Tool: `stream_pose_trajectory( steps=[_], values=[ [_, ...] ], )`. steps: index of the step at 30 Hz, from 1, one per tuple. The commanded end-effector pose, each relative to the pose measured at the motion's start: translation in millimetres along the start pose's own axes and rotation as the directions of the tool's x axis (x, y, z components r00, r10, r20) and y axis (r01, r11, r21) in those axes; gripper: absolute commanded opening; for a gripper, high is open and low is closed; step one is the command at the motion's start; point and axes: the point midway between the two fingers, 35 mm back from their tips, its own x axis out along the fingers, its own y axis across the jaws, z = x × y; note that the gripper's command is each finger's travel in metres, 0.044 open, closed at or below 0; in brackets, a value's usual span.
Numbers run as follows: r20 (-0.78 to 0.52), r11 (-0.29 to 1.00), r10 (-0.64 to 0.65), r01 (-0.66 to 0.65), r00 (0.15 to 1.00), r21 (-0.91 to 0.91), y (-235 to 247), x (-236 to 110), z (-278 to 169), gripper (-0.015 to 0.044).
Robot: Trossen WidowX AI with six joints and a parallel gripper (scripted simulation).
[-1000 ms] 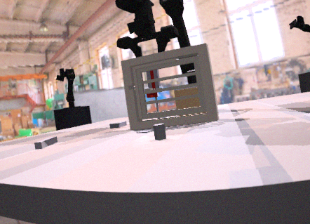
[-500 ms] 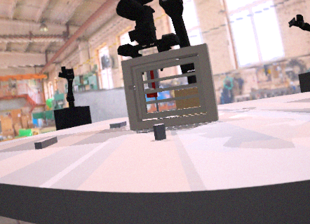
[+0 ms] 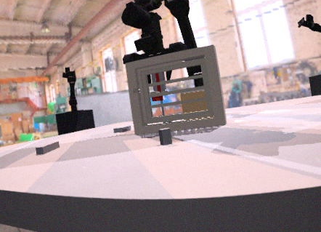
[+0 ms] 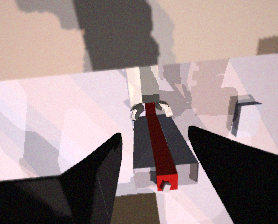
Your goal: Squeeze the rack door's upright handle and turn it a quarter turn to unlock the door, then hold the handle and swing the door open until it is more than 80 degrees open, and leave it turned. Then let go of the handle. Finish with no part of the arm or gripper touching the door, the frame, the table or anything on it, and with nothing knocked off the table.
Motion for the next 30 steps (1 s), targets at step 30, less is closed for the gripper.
stream_pose_trajectory(
  steps=[30],
  values=[
    [-0.005, 0.934, -0.005, 0.006, 1.000, 0.357, -0.5, 3.9, -2.1, 0.0011]
  ],
)
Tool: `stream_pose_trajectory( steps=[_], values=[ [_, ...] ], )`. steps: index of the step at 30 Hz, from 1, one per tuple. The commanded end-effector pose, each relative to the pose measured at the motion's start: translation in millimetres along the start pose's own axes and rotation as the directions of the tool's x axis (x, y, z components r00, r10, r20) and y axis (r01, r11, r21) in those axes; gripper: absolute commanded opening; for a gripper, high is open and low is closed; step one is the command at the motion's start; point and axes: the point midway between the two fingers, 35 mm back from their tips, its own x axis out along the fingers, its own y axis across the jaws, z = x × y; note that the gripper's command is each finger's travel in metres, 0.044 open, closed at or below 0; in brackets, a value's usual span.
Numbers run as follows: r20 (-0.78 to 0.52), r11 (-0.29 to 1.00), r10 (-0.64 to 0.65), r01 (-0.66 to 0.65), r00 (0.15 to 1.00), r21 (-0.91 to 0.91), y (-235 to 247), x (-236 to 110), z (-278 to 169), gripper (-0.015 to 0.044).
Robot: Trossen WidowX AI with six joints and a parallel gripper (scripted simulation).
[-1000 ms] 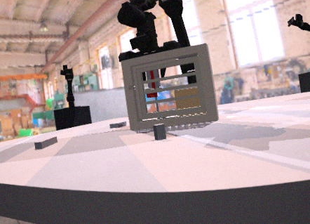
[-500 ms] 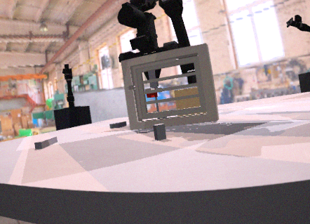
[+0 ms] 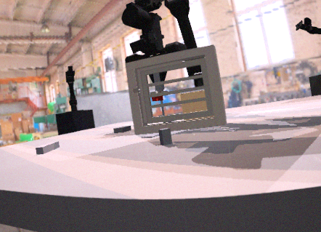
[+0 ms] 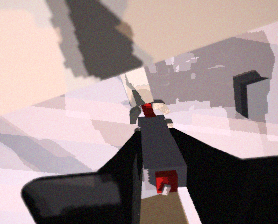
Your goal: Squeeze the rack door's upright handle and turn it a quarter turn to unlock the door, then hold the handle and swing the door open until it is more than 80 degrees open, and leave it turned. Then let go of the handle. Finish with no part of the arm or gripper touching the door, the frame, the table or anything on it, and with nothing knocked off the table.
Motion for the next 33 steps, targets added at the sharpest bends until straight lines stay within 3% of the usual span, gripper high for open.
stream_pose_trajectory(
  steps=[1, 9, 18, 30, 33],
  values=[
    [-0.004, 0.981, -0.001, 0.002, 1.000, 0.195, 0.0, 1.5, -1.4, 0.0011],
    [-0.004, 0.830, -0.001, 0.003, 1.000, 0.557, 0.0, 1.5, -1.4, 0.0011],
    [-0.005, 0.511, 0.000, 0.004, 1.000, 0.860, 0.0, 1.5, -1.3, 0.0011],
    [-0.005, -0.055, 0.000, 0.005, 1.000, 0.998, -0.1, 1.5, -1.3, 0.0011],
    [-0.005, -0.128, 0.000, 0.005, 1.000, 0.992, -0.1, 1.5, -1.3, 0.0011]
  ],
)
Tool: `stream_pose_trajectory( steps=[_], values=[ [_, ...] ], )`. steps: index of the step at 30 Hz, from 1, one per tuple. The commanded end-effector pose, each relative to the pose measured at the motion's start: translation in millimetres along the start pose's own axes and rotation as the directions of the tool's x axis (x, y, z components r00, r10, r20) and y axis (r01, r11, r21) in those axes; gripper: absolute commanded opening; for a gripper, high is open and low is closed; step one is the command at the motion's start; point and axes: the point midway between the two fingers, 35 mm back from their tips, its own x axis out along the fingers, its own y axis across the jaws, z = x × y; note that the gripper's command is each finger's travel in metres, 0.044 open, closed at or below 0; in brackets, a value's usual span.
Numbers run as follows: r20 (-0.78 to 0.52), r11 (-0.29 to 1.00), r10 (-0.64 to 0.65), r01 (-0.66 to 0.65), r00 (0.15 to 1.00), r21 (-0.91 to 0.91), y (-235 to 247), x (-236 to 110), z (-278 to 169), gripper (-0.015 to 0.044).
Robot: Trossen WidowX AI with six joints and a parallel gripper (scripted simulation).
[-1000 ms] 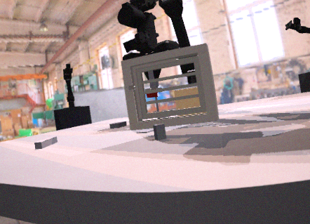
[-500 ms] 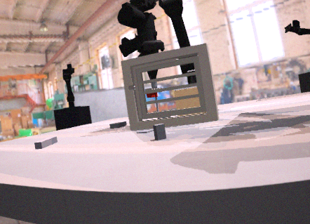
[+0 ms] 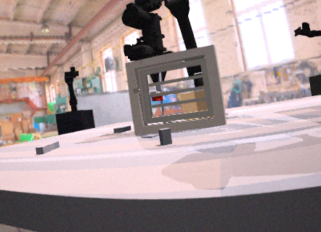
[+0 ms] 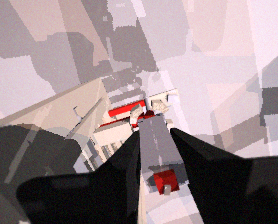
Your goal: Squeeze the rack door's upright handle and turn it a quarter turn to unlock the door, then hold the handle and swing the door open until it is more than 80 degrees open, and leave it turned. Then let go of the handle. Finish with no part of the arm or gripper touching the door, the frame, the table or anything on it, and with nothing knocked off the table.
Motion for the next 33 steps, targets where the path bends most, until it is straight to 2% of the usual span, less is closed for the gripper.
stream_pose_trajectory(
  steps=[1, 10, 20, 22, 28, 33],
  values=[
    [-0.008, 0.992, 0.001, 0.000, 1.000, 0.129, 0.1, 1.0, -1.4, 0.0011],
    [-0.008, 0.992, 0.001, 0.000, 1.000, 0.129, 0.1, 1.0, -1.4, 0.0011],
    [-0.008, 0.992, 0.001, 0.000, 1.000, 0.129, 0.1, 1.0, -1.4, 0.0273],
    [-0.008, 0.993, 0.001, 0.000, 1.000, 0.121, 0.1, 1.0, -1.4, 0.0283],
    [-0.008, 0.990, 0.001, -0.002, 1.000, -0.142, 0.1, 0.9, -1.4, 0.0283],
    [-0.008, 0.925, 0.001, -0.004, 1.000, -0.380, 0.1, 1.0, -1.4, 0.0283]
  ],
)
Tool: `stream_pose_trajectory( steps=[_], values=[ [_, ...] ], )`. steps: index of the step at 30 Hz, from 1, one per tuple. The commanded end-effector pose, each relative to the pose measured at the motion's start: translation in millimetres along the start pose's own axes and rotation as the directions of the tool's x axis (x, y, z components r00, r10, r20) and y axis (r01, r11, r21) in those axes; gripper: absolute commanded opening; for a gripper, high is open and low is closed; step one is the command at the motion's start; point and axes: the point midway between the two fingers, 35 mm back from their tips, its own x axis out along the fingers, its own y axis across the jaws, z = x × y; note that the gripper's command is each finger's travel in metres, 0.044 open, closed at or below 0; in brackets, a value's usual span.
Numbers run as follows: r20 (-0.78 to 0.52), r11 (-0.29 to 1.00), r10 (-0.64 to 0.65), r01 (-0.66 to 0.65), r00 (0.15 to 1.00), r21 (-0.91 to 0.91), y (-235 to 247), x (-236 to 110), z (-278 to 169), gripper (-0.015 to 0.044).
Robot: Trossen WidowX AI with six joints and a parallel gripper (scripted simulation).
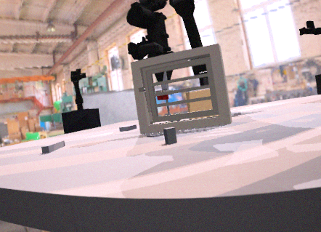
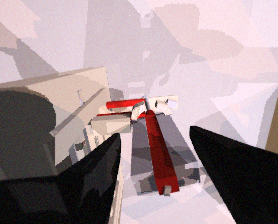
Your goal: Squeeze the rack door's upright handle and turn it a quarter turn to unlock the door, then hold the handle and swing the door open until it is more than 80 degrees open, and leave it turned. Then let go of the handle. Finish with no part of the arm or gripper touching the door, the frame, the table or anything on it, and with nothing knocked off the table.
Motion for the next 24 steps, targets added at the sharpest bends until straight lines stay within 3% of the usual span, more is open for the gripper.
stream_pose_trajectory(
  steps=[1, 11, 24],
  values=[
    [-0.003, 0.978, -0.001, 0.000, 1.000, -0.210, -0.1, 0.6, -1.2, 0.0283],
    [-0.003, 0.760, 0.000, -0.001, 1.000, -0.650, -0.1, 0.6, -1.1, 0.0283],
    [-0.002, 0.218, 0.000, -0.002, 1.000, -0.976, 0.0, 0.5, -1.0, 0.0283]
  ],
)
